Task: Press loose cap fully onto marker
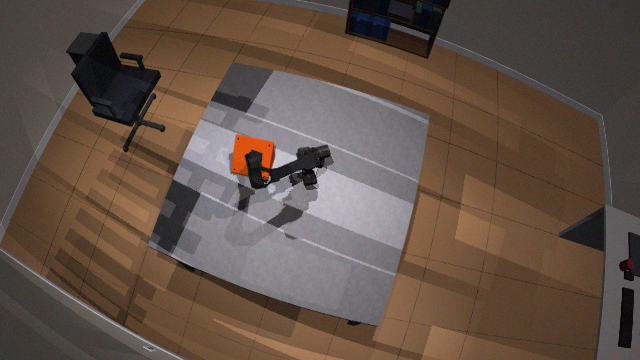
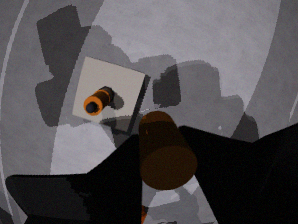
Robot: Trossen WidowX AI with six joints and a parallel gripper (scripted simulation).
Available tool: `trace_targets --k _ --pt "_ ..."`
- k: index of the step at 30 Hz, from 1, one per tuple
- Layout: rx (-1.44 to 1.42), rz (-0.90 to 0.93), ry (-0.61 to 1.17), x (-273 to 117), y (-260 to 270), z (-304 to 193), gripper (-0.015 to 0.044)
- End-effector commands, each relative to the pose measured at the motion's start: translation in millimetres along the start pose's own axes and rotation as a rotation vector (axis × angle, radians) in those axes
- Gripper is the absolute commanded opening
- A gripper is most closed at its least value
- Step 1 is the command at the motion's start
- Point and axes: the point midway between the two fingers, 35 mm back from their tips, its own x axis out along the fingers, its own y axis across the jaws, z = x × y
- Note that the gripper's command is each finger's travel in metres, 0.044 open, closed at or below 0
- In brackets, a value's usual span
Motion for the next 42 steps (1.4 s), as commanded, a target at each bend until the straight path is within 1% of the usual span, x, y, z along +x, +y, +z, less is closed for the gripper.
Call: trace_targets --k 1,18,28,42 --pt "0.002 0.005 0.008 -2 10 6 0.0000" --pt "-0.001 -0.002 0.029 -18 47 25 0.0000" --pt "-0.001 -0.002 0.029 -9 47 25 0.0000" --pt "-0.001 -0.002 0.028 13 47 25 0.0000"
